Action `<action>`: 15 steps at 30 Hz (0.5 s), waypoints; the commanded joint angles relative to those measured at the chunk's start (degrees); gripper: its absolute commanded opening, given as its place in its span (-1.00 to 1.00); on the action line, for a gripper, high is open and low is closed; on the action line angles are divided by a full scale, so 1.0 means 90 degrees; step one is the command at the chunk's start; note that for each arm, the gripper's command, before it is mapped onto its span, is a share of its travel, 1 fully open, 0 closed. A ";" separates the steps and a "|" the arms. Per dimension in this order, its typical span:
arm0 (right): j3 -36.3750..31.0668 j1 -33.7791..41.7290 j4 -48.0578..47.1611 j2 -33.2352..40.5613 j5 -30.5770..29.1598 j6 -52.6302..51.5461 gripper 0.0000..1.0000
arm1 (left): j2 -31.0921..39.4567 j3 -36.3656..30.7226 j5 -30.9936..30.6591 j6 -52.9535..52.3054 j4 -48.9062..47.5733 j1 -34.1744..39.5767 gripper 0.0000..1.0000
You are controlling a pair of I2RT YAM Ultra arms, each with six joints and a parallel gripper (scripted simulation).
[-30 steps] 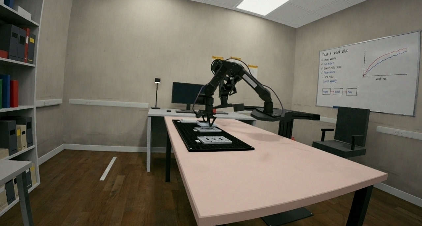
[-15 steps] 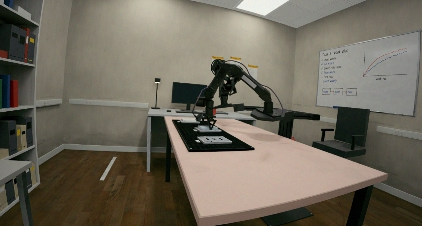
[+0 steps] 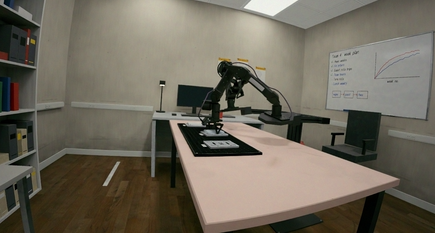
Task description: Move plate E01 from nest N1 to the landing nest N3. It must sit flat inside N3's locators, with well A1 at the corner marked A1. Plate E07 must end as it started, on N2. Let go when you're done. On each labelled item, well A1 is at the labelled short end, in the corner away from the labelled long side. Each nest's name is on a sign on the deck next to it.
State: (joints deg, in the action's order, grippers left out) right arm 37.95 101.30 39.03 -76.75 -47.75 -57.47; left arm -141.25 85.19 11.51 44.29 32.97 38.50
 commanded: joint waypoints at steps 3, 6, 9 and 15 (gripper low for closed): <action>0.0189 0.0044 0.0070 -0.0042 -0.0154 -0.0040 1.00 | 0.0191 -0.0174 0.0068 0.0010 -0.0144 0.0092 1.00; 0.0189 0.0044 0.0070 -0.0042 -0.0154 -0.0040 1.00 | 0.0290 -0.0215 0.0077 -0.0068 -0.0188 0.0029 1.00; 0.0189 0.0044 0.0070 -0.0042 -0.0154 -0.0040 1.00 | 0.0366 -0.0238 0.0082 -0.0106 -0.0240 -0.0047 1.00; 0.0189 0.0044 0.0070 -0.0042 -0.0154 -0.0040 1.00 | 0.0513 -0.0162 0.0109 -0.0070 -0.0026 0.0023 1.00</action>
State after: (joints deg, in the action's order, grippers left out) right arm 37.95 101.30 39.03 -76.75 -47.75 -57.47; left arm -139.87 83.50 11.60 43.81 31.90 38.09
